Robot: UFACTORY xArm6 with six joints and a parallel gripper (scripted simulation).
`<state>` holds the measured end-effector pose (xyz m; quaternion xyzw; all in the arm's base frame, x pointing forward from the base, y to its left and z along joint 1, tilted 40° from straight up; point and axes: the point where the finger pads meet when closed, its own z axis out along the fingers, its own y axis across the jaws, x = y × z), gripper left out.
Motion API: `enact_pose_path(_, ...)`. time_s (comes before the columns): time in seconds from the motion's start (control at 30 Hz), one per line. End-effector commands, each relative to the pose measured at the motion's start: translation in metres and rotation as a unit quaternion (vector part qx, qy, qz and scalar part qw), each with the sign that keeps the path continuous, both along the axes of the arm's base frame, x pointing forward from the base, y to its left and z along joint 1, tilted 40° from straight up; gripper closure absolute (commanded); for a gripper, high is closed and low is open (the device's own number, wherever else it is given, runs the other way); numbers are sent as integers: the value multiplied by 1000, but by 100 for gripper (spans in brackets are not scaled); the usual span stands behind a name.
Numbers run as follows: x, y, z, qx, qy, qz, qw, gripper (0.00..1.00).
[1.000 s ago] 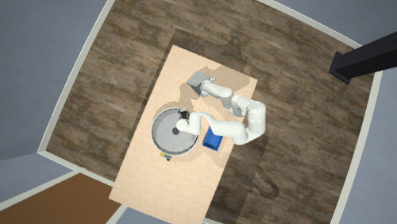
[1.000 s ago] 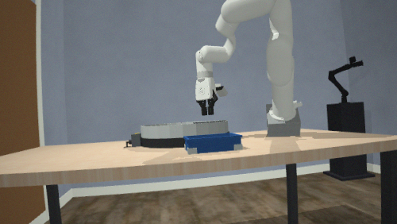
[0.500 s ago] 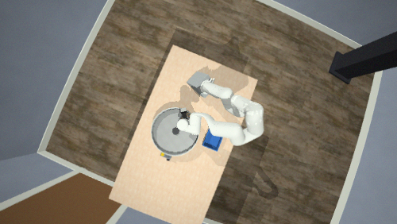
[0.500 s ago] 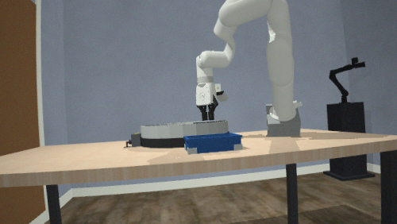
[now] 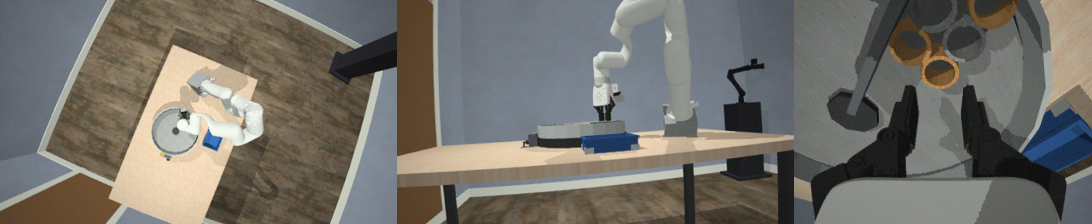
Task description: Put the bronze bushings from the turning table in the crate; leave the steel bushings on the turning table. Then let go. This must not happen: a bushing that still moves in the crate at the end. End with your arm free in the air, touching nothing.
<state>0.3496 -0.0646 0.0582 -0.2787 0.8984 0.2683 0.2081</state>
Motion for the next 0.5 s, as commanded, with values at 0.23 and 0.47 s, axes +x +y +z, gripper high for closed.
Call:
enact_pose_path(0.23, 4, 8, -11, -1, -1, 0, 1000, 60)
enact_pose_path(0.47, 4, 8, -11, -1, -1, 0, 1000, 60)
